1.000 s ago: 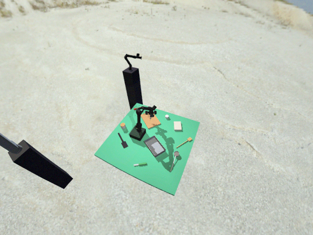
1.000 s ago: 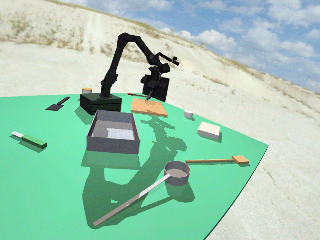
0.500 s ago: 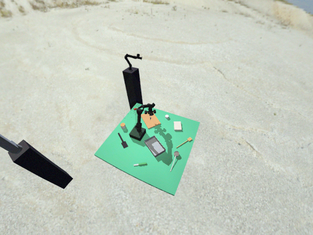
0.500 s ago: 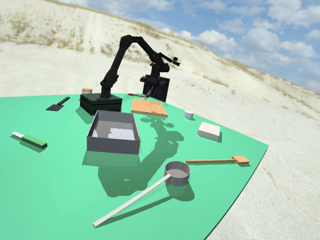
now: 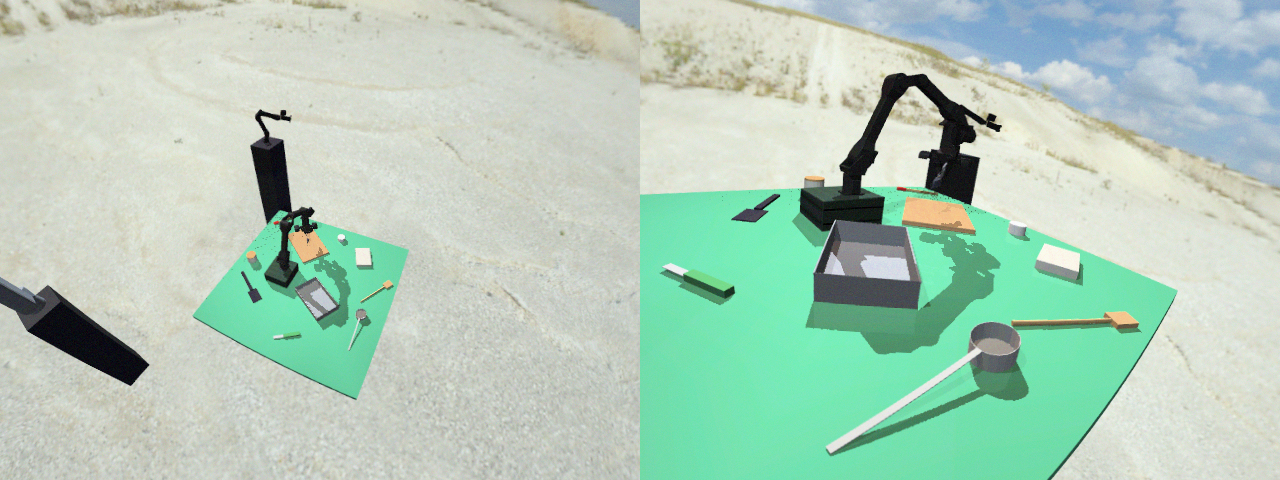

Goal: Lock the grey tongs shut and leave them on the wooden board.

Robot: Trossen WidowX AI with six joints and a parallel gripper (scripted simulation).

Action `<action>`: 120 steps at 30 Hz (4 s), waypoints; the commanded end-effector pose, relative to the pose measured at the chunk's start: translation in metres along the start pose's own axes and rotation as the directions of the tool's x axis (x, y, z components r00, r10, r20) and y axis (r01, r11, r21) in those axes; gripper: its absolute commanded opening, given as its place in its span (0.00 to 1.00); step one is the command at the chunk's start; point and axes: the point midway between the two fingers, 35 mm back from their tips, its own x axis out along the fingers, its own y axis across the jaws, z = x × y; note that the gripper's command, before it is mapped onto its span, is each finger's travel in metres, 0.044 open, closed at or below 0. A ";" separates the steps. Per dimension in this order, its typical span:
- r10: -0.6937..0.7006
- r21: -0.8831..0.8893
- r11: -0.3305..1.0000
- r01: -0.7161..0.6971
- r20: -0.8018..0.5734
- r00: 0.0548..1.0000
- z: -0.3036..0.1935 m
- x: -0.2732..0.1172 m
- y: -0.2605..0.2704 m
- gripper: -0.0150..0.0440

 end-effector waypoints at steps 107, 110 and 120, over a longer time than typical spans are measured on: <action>0.015 -0.008 1.000 -0.015 0.018 1.000 0.145 -0.006 0.040 1.00; 0.019 -0.004 1.000 -0.019 0.015 1.000 0.143 -0.023 0.040 1.00; 0.026 0.003 1.000 -0.026 0.010 1.000 0.141 -0.055 0.038 1.00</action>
